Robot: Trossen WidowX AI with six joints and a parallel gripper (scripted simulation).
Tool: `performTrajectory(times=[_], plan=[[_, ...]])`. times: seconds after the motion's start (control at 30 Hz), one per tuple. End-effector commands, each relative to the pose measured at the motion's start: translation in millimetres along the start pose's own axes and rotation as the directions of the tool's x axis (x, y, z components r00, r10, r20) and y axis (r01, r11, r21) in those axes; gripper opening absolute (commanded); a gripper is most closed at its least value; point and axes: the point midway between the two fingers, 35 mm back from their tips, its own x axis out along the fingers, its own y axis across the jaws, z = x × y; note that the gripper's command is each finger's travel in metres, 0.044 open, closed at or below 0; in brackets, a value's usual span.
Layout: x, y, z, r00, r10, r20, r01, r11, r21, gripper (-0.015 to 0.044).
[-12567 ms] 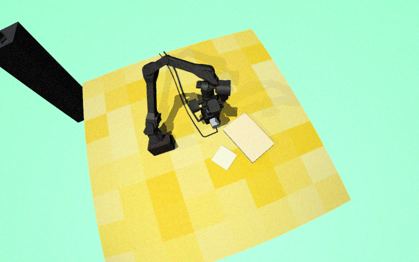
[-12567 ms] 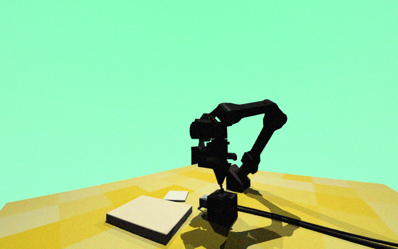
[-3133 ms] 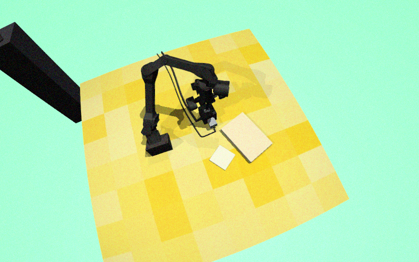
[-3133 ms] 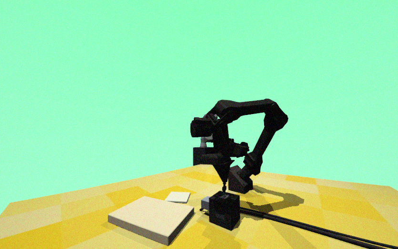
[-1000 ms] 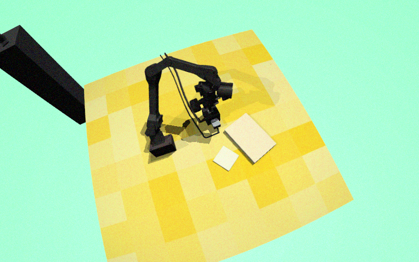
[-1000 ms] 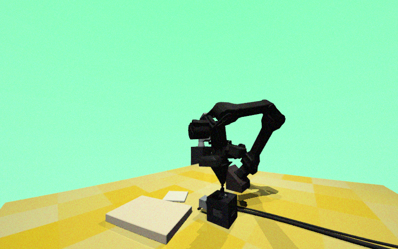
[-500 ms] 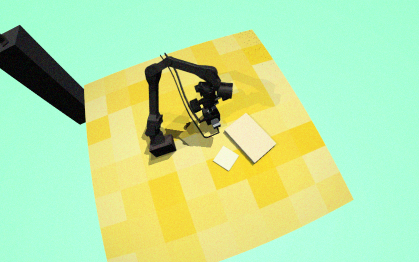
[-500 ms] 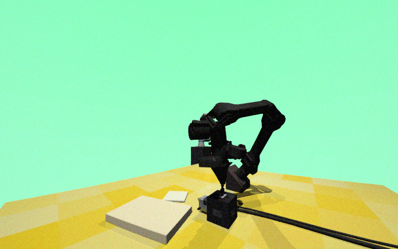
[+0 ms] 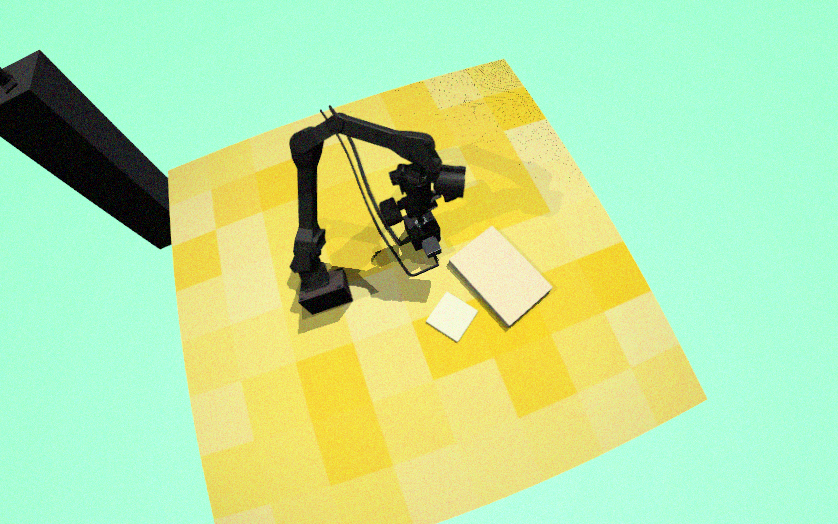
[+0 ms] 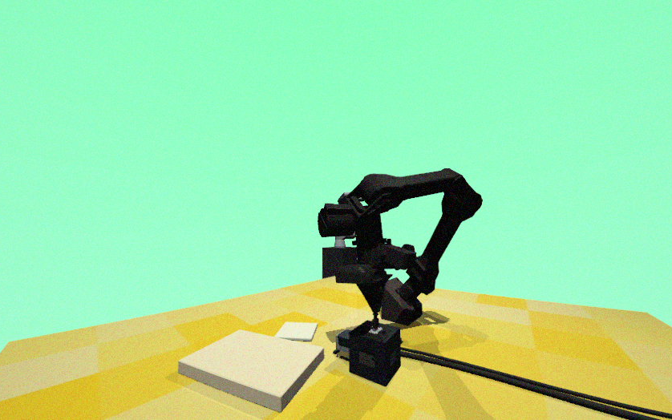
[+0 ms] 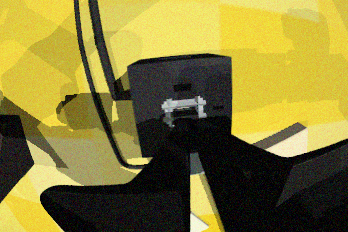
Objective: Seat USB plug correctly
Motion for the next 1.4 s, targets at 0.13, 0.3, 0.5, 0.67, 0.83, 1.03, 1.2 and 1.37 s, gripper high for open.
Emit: performTrajectory(times=[0.13,0.3,0.5,0.67,0.83,1.03,1.2,1.37], plan=[[1.2,-0.6,0.6,1.0,-0.004,0.004,0.004,1.0,0.004,0.0],[1.8,-0.6,0.5,1.0,-0.004,0.004,0.004,1.0,0.004,0.0],[2.5,-0.6,0.5,1.0,-0.004,0.004,0.004,1.0,0.004,0.0],[3.1,-0.6,0.4,1.0,-0.004,0.004,0.004,1.0,0.004,0.0],[3.7,-0.6,0.4,1.0,-0.004,0.004,0.004,1.0,0.004,0.0],[4.4,-0.6,0.3,1.0,-0.004,0.004,0.004,1.0,0.004,0.0],[5.0,-0.6,0.3,1.0,-0.004,0.004,0.004,1.0,0.004,0.0],[5.6,-0.6,0.2,1.0,-0.004,0.004,0.004,1.0,0.004,0.0]])
